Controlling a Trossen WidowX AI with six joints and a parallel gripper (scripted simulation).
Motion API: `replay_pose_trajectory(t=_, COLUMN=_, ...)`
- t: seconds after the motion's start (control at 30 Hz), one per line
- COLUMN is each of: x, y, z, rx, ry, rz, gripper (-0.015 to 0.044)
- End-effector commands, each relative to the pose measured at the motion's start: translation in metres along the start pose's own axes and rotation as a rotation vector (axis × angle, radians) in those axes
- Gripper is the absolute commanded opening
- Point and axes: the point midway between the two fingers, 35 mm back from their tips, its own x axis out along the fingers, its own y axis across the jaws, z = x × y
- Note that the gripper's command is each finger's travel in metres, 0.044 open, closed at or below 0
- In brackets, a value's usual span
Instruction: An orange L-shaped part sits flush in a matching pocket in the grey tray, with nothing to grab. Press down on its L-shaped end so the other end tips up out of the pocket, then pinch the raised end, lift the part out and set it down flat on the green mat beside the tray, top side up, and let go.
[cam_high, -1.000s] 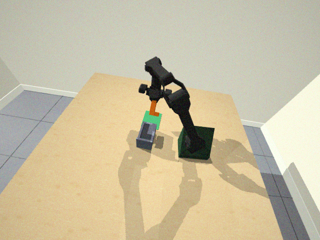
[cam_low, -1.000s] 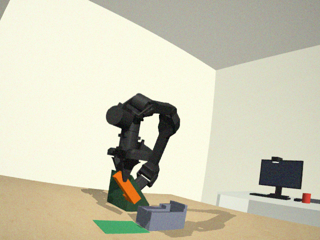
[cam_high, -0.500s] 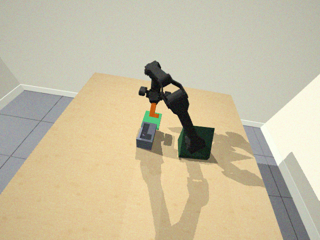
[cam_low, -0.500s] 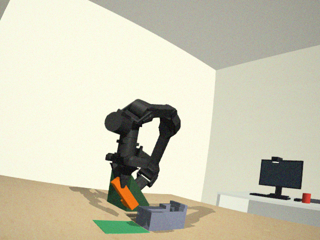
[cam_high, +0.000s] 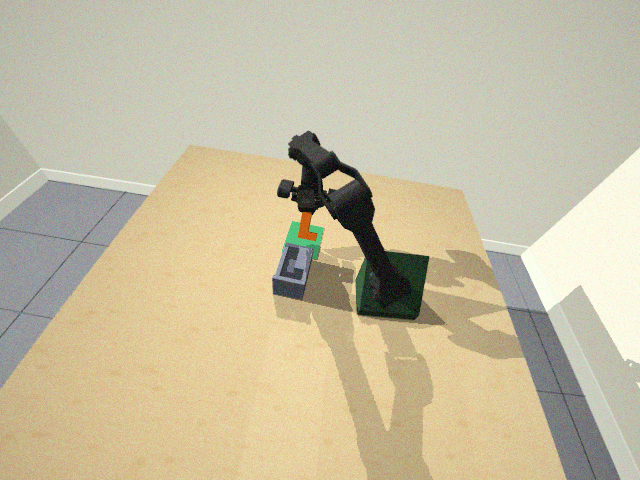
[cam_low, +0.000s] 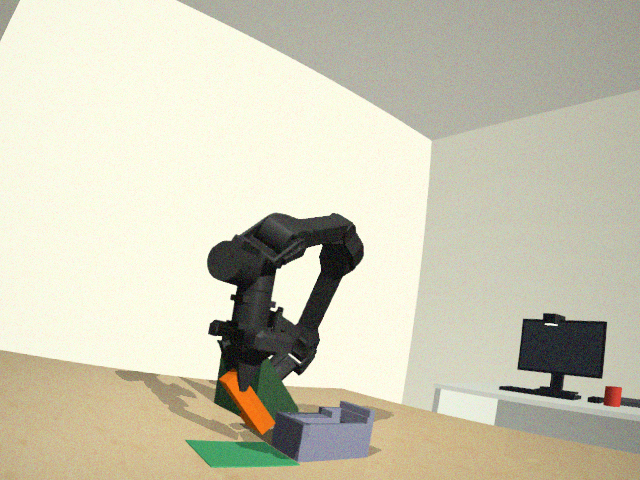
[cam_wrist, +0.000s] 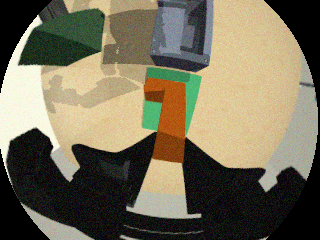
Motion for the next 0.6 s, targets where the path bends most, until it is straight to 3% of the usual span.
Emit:
replay_pose_trajectory(t=0.0, x=0.008, y=0.001, z=0.001, rx=0.006, ry=-0.007, rz=-0.002, gripper=0.0)
replay_pose_trajectory(t=0.57, x=0.035, y=0.001, z=0.001, rx=0.006, ry=-0.008, rz=-0.002, gripper=0.0)
